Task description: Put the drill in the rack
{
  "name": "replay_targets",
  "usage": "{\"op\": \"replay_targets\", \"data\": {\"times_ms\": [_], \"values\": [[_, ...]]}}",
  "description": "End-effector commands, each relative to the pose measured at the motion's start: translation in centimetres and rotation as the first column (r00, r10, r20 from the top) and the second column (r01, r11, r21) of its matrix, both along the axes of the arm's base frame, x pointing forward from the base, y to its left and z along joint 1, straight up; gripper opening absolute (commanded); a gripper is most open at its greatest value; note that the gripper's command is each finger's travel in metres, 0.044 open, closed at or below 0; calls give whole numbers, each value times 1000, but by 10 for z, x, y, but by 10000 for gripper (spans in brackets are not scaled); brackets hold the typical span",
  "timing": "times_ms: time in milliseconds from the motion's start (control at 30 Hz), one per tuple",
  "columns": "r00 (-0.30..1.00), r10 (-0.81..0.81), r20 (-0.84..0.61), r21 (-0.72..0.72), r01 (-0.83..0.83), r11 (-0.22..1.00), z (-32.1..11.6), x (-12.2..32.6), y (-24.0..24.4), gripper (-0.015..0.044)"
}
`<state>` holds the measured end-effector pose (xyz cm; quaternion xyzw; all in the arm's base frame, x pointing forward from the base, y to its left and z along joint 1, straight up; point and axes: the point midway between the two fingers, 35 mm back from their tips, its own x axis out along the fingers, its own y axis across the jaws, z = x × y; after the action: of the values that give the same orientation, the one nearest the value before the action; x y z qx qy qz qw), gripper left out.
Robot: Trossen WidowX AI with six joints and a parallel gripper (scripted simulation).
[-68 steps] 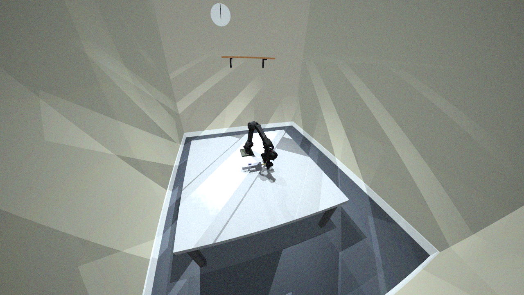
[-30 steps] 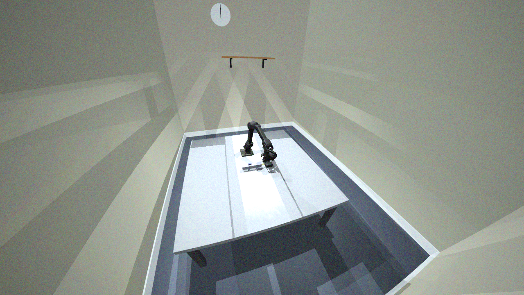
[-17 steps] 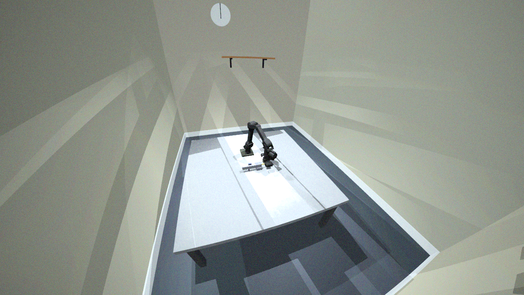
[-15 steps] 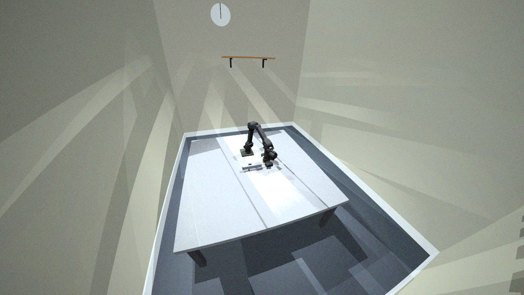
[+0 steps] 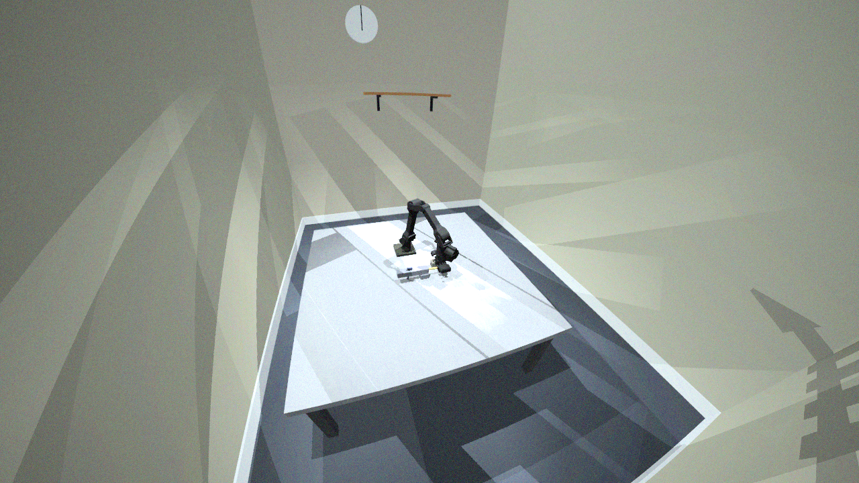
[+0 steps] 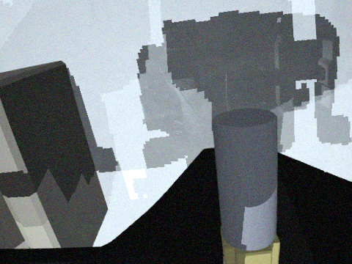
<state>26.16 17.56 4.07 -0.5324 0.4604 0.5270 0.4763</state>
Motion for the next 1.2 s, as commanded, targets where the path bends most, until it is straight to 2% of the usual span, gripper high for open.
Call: {"op": "replay_targets", "data": {"times_ms": [0,933,1167], "values": [[1000,-3,1,4,3,1000,2,0,5,0],[1000,-3,1,8,3,1000,3,-5,46,0],[1000,-3,1,7,3,1000,6,-6,42,0]]}}
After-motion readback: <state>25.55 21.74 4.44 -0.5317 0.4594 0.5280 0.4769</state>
